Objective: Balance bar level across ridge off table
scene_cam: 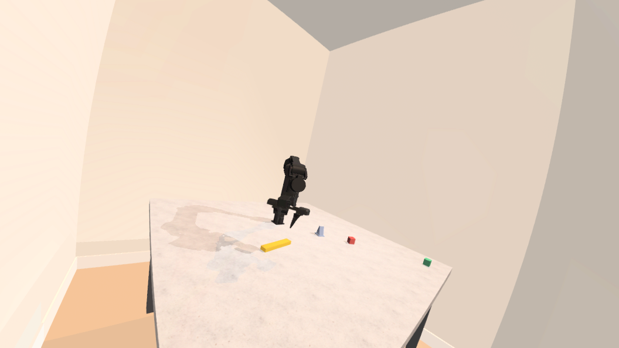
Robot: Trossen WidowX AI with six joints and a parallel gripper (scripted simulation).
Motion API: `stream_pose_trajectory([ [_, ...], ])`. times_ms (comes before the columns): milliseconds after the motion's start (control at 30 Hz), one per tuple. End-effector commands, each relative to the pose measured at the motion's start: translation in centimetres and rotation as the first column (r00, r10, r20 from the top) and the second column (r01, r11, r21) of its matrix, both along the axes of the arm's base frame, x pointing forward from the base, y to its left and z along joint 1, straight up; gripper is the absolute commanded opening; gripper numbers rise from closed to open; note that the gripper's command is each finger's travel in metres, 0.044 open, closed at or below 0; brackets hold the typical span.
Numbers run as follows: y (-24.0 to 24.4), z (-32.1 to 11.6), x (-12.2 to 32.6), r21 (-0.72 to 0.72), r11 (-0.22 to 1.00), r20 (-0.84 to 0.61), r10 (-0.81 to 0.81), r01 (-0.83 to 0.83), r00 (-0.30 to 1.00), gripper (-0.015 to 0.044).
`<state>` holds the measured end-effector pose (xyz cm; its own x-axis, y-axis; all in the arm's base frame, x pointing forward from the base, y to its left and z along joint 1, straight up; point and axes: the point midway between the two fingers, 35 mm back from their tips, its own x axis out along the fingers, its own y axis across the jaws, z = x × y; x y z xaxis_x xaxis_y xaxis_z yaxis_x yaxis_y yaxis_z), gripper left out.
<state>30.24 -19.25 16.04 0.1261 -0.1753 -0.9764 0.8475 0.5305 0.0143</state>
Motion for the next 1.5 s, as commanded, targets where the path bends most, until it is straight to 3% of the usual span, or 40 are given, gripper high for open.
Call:
stream_pose_trajectory([
  [0,-0.9,-2.0,-1.2,0.090,0.981,-0.038,-0.169,0.172,0.985,0.0315],
  [200,-1.9,-4.0,-2.6,0.167,0.917,-0.097,-0.349,0.361,0.932,0.0315],
  [467,-2.0,-4.4,-2.6,0.167,0.917,-0.097,-0.349,0.361,0.932,0.0315],
  [733,-2.0,-8.4,-2.5,0.167,0.917,-0.097,-0.349,0.361,0.932,0.0315],
  [1467,-2.1,-11.0,-2.5,0.167,0.917,-0.097,-0.349,0.361,0.932,0.0315],
])
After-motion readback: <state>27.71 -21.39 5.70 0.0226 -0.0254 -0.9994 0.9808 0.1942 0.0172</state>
